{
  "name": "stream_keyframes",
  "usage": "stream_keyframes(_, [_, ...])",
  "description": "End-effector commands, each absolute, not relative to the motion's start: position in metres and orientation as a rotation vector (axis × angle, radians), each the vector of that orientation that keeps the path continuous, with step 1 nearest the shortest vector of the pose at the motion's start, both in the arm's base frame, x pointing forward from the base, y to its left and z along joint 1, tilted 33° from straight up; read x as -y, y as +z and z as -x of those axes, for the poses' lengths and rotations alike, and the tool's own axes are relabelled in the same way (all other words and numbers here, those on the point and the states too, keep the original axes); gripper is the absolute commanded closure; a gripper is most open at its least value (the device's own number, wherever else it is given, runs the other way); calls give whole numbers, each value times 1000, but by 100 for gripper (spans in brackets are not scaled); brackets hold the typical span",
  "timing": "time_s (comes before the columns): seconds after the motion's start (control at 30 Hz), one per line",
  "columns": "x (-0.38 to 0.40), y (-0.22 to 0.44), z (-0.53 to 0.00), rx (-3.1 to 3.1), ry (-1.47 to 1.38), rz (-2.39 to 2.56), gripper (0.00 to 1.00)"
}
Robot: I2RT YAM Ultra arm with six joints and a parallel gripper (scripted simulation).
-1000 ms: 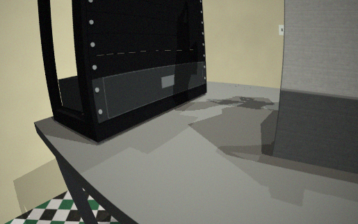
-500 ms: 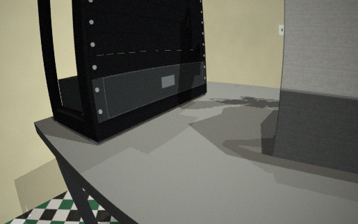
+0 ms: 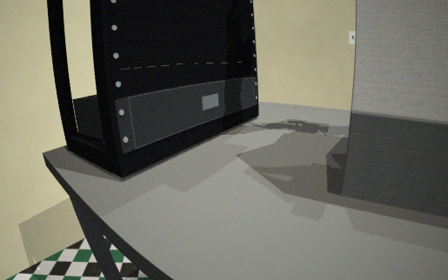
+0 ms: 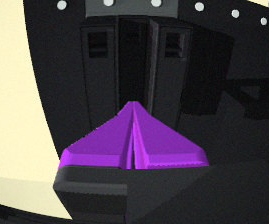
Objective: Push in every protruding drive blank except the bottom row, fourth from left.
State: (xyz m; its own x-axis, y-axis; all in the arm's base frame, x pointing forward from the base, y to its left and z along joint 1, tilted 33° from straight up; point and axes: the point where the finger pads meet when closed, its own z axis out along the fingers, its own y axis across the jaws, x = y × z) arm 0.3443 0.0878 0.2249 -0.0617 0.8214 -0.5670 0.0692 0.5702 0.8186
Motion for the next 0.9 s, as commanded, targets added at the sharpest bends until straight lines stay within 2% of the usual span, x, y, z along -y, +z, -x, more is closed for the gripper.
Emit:
stream_keyframes(0.0, [-100, 254, -365, -1466, 812, -742, 100])
stream_keyframes(0.87, [-106, 256, -368, -1470, 828, -730, 100])
